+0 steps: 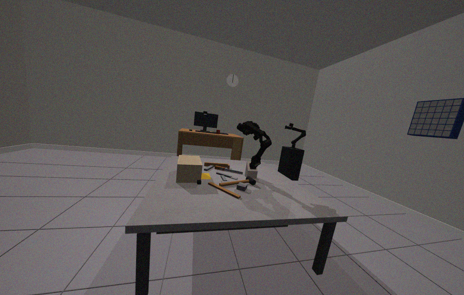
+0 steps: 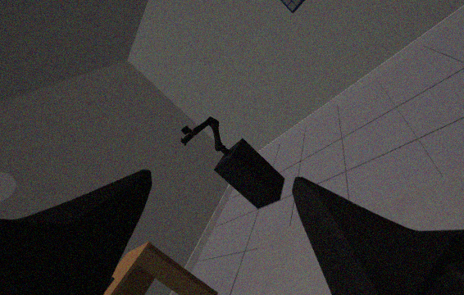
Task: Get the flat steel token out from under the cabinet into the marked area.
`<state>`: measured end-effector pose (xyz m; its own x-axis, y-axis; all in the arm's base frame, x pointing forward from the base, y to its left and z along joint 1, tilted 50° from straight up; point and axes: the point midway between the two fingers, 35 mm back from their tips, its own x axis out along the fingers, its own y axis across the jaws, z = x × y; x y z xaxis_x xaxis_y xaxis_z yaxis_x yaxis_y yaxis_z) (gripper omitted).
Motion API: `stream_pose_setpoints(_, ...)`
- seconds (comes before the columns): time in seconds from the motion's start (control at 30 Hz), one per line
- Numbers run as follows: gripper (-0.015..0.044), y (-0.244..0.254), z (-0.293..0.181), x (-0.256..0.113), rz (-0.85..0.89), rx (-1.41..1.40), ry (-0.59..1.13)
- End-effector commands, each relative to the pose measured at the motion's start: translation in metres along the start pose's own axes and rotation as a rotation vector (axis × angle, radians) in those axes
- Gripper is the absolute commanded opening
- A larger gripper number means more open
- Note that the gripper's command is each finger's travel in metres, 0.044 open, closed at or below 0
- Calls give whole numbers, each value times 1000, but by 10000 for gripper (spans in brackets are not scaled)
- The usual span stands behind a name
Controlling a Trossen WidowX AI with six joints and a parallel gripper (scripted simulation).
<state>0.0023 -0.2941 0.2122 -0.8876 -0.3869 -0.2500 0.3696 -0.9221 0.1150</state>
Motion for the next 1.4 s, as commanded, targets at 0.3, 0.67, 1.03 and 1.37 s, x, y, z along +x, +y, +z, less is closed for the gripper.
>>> stream_pose_setpoints(0.3,147,0,-3,0,-3,-20,8)
stream_pose_setpoints(0.67,120,-2,-43,-5,-37,-349,148)
stream_pose_setpoints(1.03,120,-7,-80,-11,-35,-701,291)
stream_pose_setpoints(1.37,120,-12,-114,-19,3,-1017,428)
